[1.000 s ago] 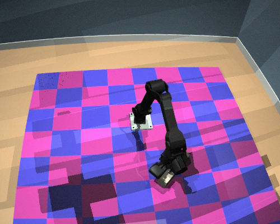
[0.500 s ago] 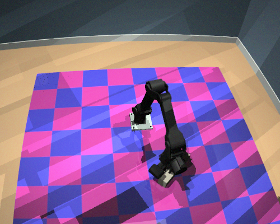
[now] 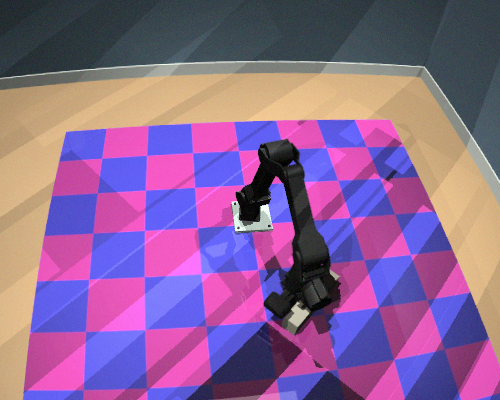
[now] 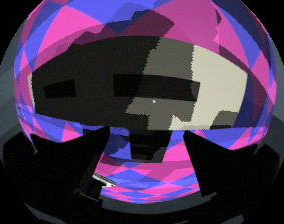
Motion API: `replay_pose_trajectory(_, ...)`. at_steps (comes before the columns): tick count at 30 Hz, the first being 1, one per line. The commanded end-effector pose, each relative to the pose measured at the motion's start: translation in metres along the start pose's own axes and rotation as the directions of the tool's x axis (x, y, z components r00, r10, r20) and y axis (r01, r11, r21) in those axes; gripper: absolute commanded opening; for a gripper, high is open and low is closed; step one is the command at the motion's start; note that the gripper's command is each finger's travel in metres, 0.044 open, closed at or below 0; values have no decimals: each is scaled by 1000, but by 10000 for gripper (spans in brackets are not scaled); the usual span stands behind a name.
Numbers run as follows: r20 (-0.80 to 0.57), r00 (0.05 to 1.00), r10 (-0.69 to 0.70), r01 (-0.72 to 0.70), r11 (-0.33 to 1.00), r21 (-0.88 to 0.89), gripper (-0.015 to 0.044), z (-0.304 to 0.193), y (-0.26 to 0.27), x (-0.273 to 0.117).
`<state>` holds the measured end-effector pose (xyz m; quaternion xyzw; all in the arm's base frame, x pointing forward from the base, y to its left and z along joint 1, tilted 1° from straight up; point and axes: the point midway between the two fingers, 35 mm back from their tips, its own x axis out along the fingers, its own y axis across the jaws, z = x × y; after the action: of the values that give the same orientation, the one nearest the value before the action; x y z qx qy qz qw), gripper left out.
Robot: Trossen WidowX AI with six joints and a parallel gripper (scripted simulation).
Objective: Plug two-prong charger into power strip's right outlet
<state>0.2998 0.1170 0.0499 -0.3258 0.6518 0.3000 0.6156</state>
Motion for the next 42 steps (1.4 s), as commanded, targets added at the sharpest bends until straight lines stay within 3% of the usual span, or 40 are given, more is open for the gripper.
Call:
replay_pose_trajectory(1,12,1000,-2,2,1000,-2,440,-1,0,-2)
replay_pose_trajectory(42,20,1000,-3,3,1000,-3,440,-39,-2,3)
